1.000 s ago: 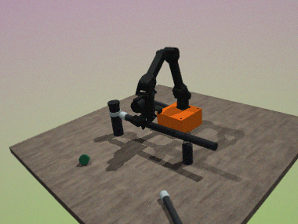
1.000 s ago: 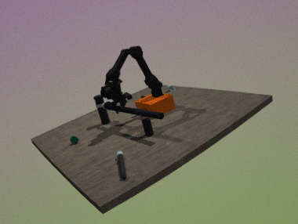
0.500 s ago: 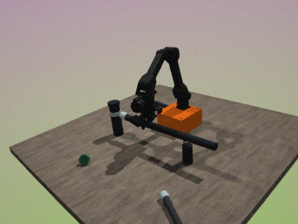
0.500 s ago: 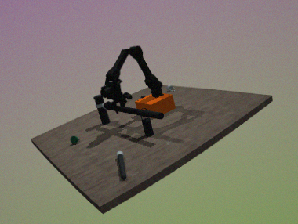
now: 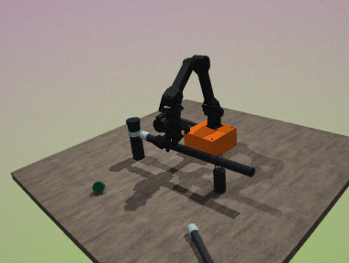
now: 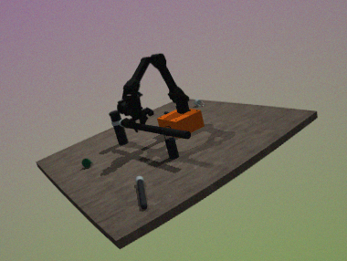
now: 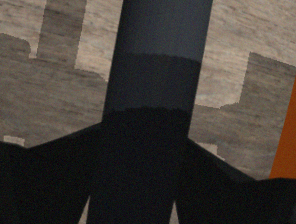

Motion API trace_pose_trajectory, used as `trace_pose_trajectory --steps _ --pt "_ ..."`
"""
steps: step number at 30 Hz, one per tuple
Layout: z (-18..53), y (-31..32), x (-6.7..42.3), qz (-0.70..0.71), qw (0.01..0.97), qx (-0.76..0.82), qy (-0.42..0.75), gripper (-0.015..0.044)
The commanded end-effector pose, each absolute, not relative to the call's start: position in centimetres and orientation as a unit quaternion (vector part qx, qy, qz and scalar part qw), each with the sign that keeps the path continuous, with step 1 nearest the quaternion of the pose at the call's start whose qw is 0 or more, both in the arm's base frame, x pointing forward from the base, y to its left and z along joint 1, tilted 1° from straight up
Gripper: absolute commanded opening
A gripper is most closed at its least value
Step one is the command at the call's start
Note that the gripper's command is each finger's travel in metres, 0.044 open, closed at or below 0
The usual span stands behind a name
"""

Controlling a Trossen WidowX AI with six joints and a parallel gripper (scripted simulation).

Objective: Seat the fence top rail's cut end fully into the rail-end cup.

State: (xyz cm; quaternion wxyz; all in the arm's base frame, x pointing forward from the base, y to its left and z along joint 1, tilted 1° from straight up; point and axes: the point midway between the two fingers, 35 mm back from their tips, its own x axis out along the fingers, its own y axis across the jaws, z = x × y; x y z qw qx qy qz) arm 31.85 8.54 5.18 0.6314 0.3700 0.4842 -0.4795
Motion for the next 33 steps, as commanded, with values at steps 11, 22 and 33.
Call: trace_pose_trajectory --steps 11,22,33 --pt "5.18 8.54 31.85 -0.480 0.631 0.370 0.484 0.0000" --pt "5.32 8.43 31.90 -0.480 0.633 0.368 0.483 0.0000" --pt "5.47 8.27 31.97 -0.481 0.634 0.367 0.481 0.0000"
